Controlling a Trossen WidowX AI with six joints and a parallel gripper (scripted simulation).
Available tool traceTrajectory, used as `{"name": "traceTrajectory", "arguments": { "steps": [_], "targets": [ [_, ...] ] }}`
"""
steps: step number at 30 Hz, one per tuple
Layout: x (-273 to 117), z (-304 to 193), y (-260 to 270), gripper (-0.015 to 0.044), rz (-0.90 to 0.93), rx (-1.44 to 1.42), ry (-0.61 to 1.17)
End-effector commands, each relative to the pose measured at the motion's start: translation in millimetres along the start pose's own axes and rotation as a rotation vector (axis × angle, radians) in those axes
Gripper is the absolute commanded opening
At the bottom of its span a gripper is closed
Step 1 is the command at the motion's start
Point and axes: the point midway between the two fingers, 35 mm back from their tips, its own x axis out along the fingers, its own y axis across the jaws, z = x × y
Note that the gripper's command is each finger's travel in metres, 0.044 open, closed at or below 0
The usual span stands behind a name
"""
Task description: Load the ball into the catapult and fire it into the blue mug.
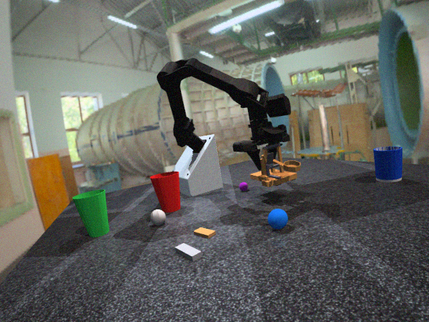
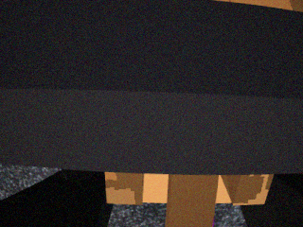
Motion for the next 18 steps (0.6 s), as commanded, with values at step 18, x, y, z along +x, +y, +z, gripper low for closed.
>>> {"name": "traceTrajectory", "arguments": {
  "steps": [18],
  "targets": [
    [9.2, -34.9, 136.5, 0.0, -0.018, 0.405, -0.022]
  ]
}}
